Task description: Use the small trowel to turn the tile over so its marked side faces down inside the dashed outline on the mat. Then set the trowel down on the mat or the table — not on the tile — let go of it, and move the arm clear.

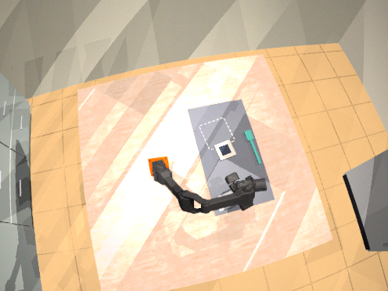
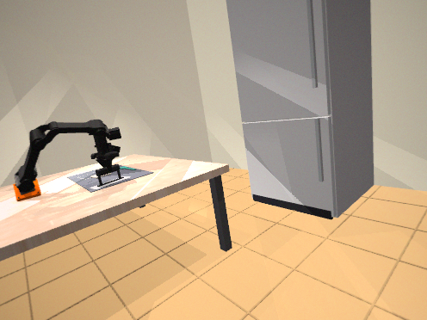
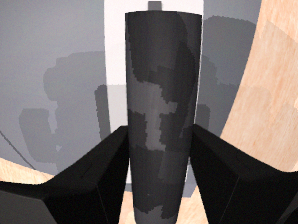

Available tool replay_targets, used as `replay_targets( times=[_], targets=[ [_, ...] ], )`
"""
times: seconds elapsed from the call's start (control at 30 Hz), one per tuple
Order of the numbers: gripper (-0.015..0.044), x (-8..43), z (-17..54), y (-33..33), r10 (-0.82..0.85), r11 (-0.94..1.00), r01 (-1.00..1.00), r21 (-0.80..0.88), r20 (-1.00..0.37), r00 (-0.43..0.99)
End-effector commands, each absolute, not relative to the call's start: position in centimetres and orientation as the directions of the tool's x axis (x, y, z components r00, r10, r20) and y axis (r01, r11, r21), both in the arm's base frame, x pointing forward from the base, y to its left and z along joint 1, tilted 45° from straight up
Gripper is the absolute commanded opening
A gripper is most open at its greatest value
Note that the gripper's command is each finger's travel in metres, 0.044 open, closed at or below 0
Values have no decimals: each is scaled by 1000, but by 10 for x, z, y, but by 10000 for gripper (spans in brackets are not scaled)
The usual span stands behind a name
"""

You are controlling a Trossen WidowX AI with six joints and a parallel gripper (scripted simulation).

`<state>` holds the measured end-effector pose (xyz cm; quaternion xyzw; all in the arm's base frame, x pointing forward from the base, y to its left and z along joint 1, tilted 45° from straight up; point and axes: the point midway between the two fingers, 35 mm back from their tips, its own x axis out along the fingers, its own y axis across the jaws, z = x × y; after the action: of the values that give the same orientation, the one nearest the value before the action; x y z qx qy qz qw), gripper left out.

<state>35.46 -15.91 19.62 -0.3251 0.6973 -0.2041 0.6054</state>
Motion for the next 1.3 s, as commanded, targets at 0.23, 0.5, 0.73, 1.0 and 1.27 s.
replay_targets(
  times=[0.23,0.5,0.73,1.0,1.27],
  targets=[
    [130,354,196,-160,-701,629,-521,-577,-710,-61],
    [130,354,196,-160,-701,532,-708,-464,-710,-61],
    [130,354,196,-160,-701,421,-839,-344,-710,-61],
    [130,354,196,-160,-701,285,-937,-201,-710,-61],
    [130,354,196,-160,-701,282,-939,-198,-710,-61]
  ],
)
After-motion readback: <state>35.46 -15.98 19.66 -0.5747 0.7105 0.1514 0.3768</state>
